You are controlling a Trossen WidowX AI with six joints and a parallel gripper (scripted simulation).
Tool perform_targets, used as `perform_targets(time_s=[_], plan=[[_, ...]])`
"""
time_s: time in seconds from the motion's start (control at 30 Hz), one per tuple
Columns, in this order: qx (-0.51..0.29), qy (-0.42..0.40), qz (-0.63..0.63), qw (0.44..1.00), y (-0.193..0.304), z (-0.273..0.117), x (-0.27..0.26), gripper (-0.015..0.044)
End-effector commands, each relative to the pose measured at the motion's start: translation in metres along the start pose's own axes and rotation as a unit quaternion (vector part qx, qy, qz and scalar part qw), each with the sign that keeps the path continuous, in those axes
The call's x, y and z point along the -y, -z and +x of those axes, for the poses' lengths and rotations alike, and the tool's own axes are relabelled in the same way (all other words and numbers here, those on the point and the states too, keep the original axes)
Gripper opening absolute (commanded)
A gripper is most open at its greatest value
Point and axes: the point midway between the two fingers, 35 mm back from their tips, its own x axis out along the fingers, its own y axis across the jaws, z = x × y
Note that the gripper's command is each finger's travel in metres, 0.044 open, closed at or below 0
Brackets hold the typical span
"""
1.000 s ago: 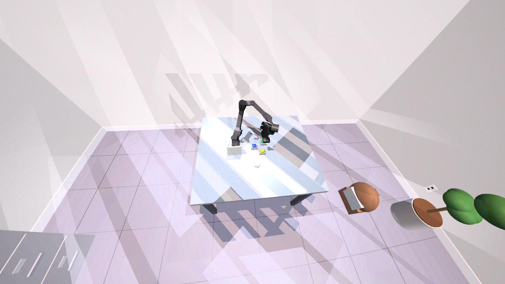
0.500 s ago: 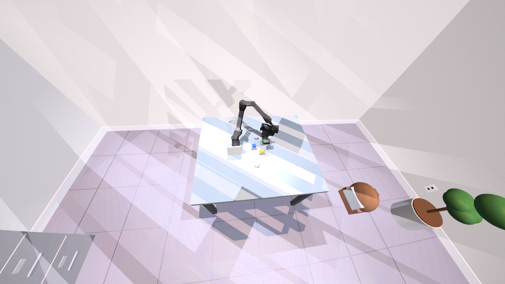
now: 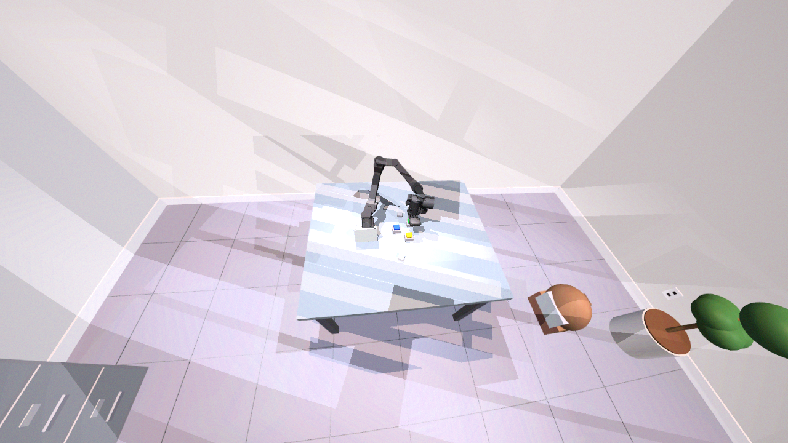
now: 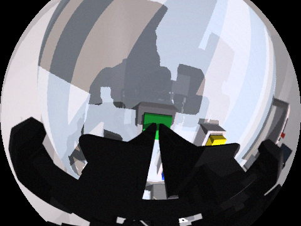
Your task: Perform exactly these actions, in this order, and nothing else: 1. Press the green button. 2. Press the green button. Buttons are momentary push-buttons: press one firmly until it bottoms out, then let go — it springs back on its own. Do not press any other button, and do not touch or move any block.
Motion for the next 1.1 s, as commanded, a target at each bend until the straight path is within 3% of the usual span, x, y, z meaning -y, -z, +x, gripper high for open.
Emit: perform_targets(time_s=[0.0, 0.3, 0.47, 1.07], plan=[[-0.004, -0.002, 0.004, 1.000, 0.003, 0.002, 0.000, 0.0020], [-0.004, -0.002, 0.004, 1.000, 0.003, 0.002, 0.000, 0.0020], [-0.004, -0.002, 0.005, 1.000, 0.002, -0.033, 0.000, 0.0020], [-0.004, -0.002, 0.004, 1.000, 0.002, -0.013, 0.000, 0.0020]])
